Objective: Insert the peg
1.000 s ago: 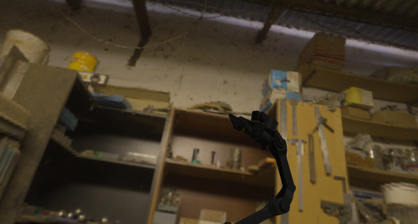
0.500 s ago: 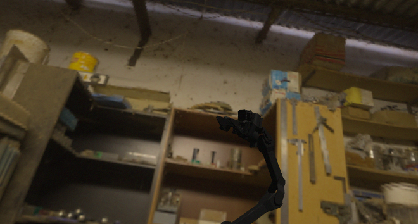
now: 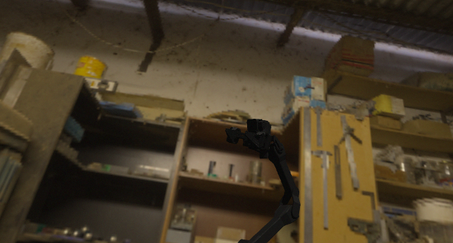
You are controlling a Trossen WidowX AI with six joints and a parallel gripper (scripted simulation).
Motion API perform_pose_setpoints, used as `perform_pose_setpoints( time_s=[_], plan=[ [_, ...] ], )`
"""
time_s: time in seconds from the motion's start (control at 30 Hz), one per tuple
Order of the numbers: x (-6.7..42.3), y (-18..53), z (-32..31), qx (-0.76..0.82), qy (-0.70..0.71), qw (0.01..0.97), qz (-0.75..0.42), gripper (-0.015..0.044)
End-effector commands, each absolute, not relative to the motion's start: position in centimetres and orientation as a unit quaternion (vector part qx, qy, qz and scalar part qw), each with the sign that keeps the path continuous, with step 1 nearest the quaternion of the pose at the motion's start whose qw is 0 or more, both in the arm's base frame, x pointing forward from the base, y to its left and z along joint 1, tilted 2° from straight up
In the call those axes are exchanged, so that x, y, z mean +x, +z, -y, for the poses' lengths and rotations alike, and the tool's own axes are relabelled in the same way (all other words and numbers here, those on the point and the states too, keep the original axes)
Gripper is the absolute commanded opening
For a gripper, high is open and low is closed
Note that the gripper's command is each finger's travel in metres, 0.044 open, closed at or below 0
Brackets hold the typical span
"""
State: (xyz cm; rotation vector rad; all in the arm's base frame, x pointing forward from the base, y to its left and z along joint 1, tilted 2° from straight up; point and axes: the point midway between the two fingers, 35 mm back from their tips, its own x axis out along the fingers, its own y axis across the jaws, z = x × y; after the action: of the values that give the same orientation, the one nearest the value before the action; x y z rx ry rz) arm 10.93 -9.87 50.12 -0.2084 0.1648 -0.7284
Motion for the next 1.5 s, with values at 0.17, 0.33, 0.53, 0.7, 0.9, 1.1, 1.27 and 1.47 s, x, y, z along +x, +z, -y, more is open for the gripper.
perform_pose_setpoints(
  time_s=[0.17,0.33,0.53,0.7,0.9,1.1,1.27,1.47],
  plan=[
    [13.4,48.5,11.0,-0.095,-0.301,0.943,-0.105,0.0440],
    [14.8,47.3,11.5,-0.076,-0.274,0.951,-0.123,0.0440],
    [16.5,45.8,11.8,-0.054,-0.242,0.958,-0.146,0.0440],
    [18.0,44.4,11.8,-0.037,-0.215,0.961,-0.167,0.0440],
    [19.8,42.7,11.6,-0.018,-0.184,0.963,-0.194,0.0440],
    [21.5,40.9,11.1,-0.002,-0.153,0.963,-0.222,0.0440],
    [22.9,39.4,10.4,0.009,-0.128,0.961,-0.246,0.0440],
    [24.4,37.6,9.4,0.020,-0.098,0.956,-0.276,0.0440]
  ],
)
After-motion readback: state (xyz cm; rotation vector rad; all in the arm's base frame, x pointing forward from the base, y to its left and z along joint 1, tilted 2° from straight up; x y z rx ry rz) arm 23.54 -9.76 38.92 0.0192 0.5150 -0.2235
